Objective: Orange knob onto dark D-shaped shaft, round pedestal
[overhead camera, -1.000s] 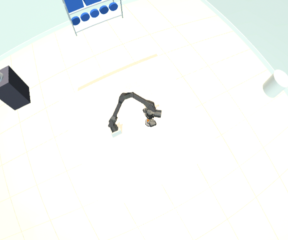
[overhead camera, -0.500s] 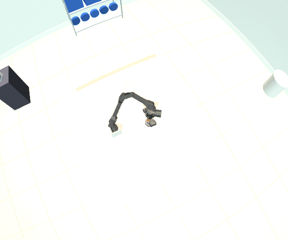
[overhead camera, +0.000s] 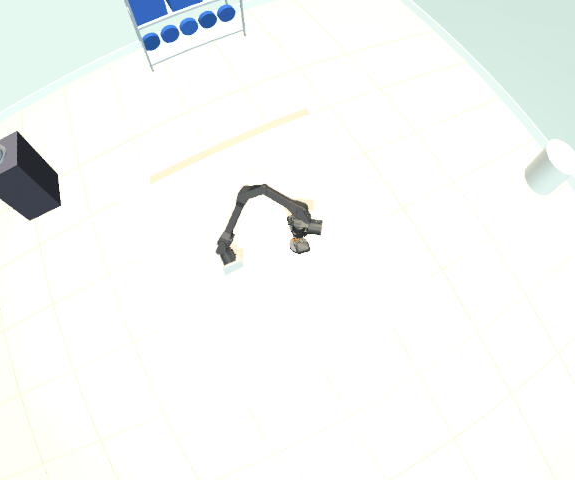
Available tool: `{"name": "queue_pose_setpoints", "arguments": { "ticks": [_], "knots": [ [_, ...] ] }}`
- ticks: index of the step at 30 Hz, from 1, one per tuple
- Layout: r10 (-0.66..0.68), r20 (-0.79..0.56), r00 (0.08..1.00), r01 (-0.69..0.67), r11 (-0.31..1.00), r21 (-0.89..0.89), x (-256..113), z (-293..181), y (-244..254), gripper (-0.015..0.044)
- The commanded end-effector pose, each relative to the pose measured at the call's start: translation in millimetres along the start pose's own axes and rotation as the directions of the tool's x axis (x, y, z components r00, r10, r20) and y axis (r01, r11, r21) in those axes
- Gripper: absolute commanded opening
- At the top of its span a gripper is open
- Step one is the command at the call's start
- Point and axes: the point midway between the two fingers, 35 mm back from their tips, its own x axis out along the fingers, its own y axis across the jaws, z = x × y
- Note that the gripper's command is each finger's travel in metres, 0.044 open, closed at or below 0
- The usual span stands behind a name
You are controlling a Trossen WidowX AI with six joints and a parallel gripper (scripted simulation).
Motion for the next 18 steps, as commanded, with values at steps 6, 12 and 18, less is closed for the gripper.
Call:
{"name": "queue_pose_setpoints", "arguments": {
  "ticks": [6, 12, 18],
  "knots": [
    [-0.003, 0.007, 1.0, 0.002, 0.997, 0.077, 0.4, 2.0, -3.9, 0.0],
    [-0.003, 0.007, 1.0, 0.002, 0.997, 0.077, 1.9, 2.3, -3.8, 0.0],
    [-0.003, 0.007, 1.0, 0.002, 0.997, 0.077, 2.1, 1.4, -3.1, 0.0]
  ]
}}
